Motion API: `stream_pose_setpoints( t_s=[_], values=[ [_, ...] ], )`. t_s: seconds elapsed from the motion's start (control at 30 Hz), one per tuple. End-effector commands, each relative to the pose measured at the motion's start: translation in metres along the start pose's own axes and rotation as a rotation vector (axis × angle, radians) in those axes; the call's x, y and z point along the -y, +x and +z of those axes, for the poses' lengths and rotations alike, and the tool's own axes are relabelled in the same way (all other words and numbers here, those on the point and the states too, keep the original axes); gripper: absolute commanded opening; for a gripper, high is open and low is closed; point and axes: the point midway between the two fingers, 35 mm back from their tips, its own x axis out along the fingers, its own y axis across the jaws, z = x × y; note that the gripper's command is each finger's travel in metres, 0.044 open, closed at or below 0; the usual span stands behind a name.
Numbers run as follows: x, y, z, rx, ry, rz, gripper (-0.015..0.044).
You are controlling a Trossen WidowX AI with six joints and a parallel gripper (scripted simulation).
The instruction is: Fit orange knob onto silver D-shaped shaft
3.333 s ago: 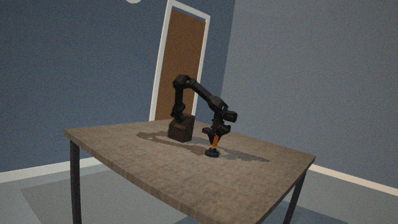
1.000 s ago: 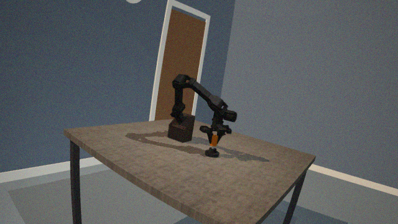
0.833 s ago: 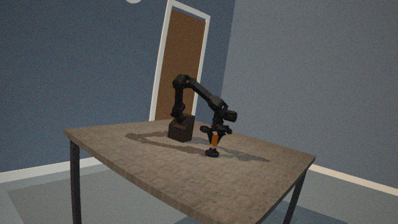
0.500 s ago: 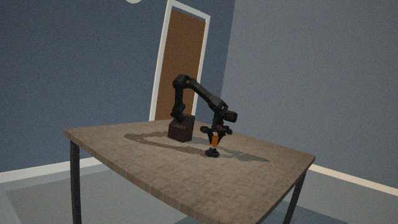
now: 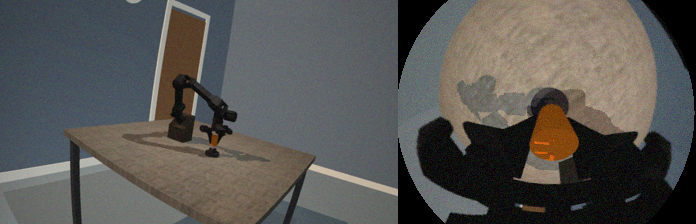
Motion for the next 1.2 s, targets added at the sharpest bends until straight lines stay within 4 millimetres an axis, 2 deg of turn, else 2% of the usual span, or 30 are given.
stream_pose_setpoints(
  t_s=[0.0, 0.87, 1.17],
  values=[
    [0.0007, -0.0026, -0.0027, 0.006, 0.096, 0.003, 0.0000],
    [-0.0004, 0.0028, 0.0025, 0.006, 0.097, 0.003, 0.0000],
    [-0.0009, -0.0013, 0.0020, 0.006, 0.097, 0.003, 0.0000]
  ],
)
